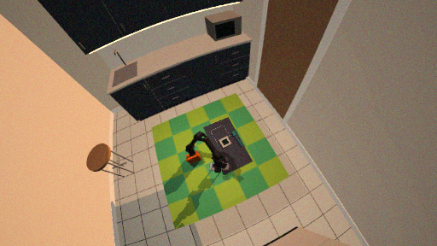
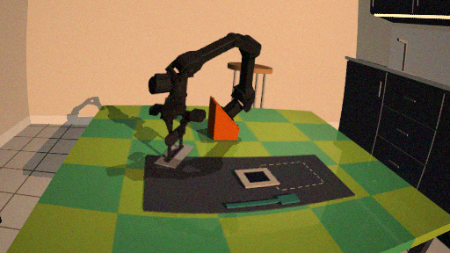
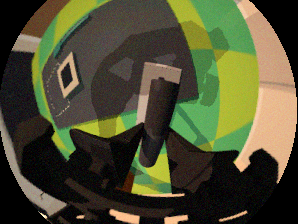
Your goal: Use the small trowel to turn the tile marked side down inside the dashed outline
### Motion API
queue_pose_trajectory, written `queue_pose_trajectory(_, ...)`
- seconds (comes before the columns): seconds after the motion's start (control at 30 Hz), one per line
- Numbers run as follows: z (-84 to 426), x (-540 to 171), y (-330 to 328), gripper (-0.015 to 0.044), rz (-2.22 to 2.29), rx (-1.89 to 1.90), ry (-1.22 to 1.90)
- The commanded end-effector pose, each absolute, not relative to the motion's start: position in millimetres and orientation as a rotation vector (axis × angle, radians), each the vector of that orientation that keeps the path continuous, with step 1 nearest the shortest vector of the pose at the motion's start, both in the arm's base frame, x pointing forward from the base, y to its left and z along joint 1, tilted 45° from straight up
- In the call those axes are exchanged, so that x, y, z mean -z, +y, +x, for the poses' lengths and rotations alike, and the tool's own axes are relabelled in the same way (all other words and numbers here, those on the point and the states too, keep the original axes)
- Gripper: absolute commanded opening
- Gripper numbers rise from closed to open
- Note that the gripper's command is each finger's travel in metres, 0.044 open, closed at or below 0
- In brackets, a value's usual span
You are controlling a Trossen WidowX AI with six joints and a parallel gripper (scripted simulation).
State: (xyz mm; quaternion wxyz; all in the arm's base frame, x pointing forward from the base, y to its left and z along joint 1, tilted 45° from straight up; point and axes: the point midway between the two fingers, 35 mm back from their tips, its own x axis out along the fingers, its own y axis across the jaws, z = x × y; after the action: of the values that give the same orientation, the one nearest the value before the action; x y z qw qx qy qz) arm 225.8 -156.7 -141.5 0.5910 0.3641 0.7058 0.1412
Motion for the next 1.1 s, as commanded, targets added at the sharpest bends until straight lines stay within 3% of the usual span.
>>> queue_pose_trajectory(0.0, 227.4, 141.2, -154.4, 0.0182, 0.837, -0.349, 1.635)
queue_pose_trajectory(0.13, 227.4, 141.2, -154.4, 0.027, 0.837, -0.349, 1.635)
queue_pose_trajectory(0.73, 227.4, 141.2, -154.4, 0.027, 0.837, -0.349, 1.635)
queue_pose_trajectory(1.07, 226.1, 106.3, -184.4, 0.027, 0.821, -0.366, 1.63)
